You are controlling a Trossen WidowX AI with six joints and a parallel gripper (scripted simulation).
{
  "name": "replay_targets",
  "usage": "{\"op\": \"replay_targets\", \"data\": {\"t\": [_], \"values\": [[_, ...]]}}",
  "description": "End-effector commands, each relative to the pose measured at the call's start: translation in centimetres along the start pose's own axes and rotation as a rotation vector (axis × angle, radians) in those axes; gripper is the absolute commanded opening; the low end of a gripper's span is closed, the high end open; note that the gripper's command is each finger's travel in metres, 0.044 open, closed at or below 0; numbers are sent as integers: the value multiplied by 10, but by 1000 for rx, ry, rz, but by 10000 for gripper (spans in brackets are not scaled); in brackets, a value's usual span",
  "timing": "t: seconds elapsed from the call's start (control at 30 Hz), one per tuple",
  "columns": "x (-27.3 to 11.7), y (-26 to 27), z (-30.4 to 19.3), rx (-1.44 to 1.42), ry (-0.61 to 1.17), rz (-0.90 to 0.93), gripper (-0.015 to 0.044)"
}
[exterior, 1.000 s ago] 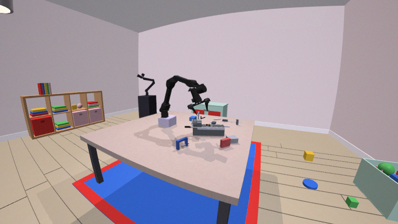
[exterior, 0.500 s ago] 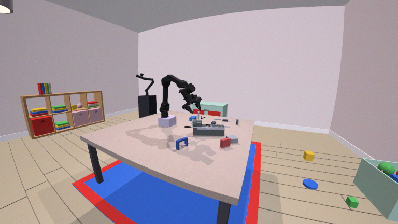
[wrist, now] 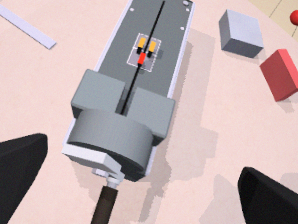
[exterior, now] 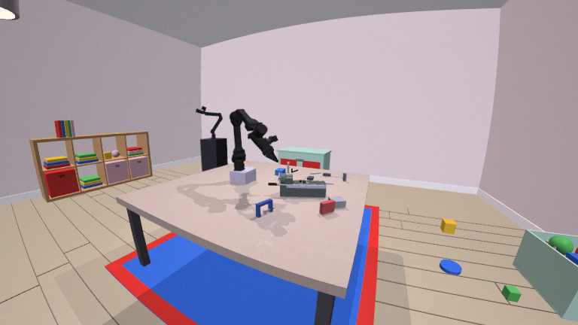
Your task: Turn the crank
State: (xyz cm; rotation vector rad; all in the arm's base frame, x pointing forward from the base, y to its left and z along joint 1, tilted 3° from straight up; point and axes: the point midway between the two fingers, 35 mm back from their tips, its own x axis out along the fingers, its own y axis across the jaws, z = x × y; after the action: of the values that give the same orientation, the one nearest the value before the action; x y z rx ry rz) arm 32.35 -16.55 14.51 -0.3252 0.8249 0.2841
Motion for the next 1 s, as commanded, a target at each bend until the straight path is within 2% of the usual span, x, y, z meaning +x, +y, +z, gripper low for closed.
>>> {"op": "replay_targets", "data": {"t": [0.0, 0.27, 0.77, 0.97], "values": [[-4, 7, -10, 154, -31, -2, 440], [-2, 7, -14, 179, -37, -4, 440], [61, 18, -72, 186, -38, -4, 440], [67, 20, -78, 187, -38, -4, 440]]}}
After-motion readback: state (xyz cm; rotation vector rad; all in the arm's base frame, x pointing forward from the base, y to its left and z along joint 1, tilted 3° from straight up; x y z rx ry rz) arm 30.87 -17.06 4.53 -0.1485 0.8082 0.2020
